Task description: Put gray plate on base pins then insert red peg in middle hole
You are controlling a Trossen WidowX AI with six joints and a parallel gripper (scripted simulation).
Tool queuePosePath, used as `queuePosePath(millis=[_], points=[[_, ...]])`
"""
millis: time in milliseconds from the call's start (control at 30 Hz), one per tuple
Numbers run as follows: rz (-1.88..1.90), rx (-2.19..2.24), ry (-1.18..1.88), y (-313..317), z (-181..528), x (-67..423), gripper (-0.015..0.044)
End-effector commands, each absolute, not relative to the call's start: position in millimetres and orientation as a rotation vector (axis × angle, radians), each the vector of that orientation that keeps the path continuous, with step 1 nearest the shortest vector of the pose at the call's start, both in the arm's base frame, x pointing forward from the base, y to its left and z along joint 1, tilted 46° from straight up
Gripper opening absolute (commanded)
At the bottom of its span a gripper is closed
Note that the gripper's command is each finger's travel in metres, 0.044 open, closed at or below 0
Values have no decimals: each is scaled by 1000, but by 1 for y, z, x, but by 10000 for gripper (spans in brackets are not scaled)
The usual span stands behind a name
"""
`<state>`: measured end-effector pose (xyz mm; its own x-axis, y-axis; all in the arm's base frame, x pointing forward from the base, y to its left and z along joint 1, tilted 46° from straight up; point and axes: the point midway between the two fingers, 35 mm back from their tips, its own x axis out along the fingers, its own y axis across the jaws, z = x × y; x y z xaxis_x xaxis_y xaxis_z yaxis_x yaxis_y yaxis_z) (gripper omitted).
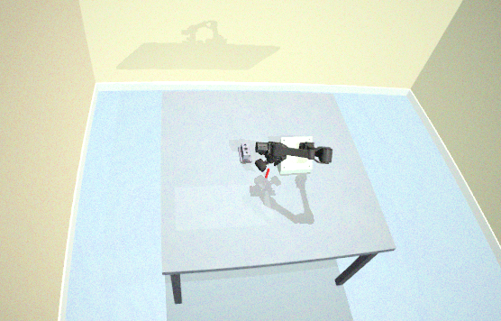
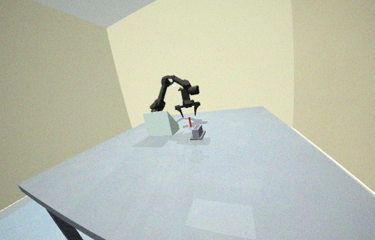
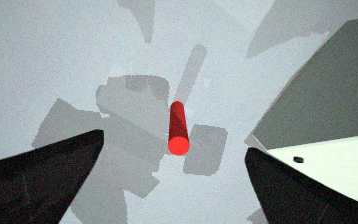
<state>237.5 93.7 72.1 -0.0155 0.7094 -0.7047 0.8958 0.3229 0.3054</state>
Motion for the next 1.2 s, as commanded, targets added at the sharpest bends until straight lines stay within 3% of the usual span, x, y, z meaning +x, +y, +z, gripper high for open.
queuePosePath(millis=[0,833,1167], points=[[-290,1445,1779,98,67,236,440],[-286,1448,1781,126,43,234,440],[-286,1448,1781,126,43,234,178]])
